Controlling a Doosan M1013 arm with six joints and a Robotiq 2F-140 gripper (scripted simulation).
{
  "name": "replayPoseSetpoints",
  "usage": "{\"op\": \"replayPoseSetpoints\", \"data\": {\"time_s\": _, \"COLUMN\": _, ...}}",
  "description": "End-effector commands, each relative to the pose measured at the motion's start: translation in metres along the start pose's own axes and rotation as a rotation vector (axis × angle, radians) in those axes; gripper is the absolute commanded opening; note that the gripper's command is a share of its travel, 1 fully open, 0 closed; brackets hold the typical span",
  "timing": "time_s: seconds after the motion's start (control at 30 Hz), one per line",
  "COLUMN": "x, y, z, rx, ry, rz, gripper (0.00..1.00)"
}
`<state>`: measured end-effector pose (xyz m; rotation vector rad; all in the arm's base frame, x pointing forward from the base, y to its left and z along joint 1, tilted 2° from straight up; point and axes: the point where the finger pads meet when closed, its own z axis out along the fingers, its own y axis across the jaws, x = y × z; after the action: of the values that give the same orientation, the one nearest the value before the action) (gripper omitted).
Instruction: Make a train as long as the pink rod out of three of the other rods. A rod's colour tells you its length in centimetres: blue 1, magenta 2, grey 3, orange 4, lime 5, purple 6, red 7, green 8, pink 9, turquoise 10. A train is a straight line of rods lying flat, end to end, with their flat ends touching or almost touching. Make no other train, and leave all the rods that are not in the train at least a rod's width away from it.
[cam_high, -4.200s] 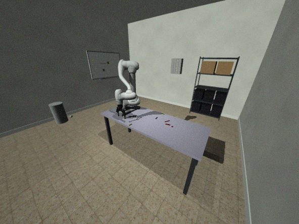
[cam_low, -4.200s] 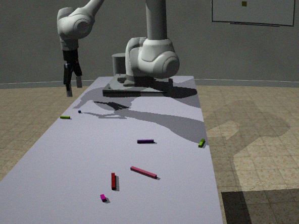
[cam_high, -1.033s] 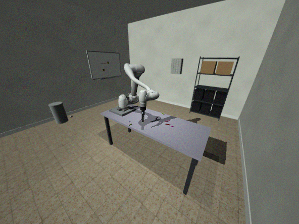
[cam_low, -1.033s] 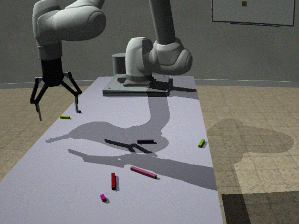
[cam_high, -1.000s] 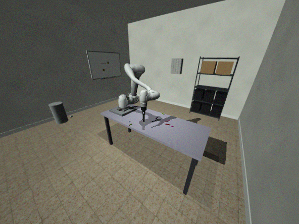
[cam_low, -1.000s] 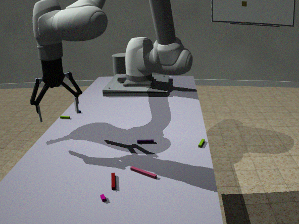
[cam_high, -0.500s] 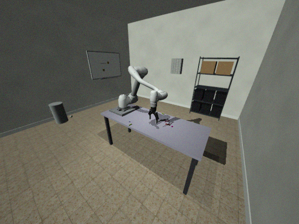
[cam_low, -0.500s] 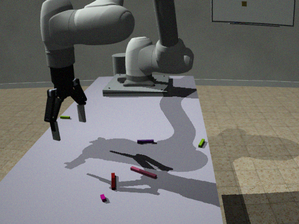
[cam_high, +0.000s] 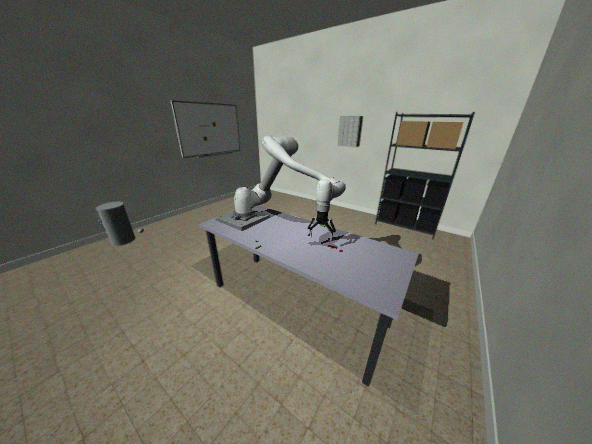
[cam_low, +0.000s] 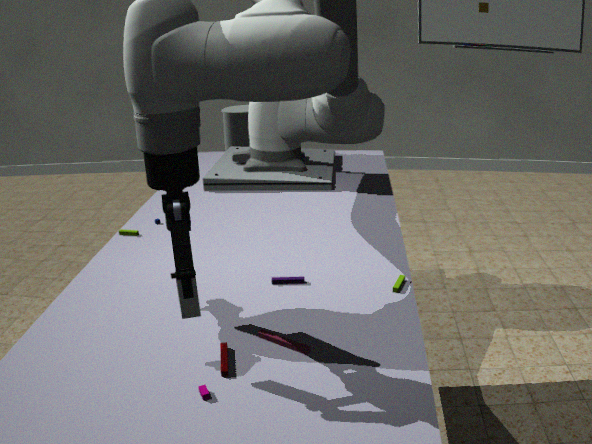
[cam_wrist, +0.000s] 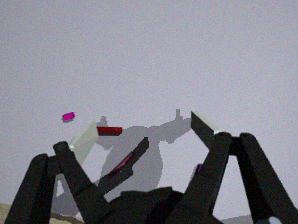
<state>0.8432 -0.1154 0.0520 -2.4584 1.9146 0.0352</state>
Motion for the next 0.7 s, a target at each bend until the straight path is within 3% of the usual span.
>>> {"op": "replayPoseSetpoints", "data": {"time_s": 0.0, "x": -0.022, "y": -0.028, "z": 0.004, "rx": 0.000, "ry": -0.007, "rz": -0.167, "gripper": 1.00}}
{"op": "replayPoseSetpoints", "data": {"time_s": 0.23, "x": -0.060, "y": -0.066, "z": 0.010, "rx": 0.001, "ry": -0.008, "rz": -0.406, "gripper": 1.00}}
{"op": "replayPoseSetpoints", "data": {"time_s": 0.67, "x": -0.063, "y": -0.070, "z": 0.010, "rx": 0.001, "ry": -0.008, "rz": -0.429, "gripper": 1.00}}
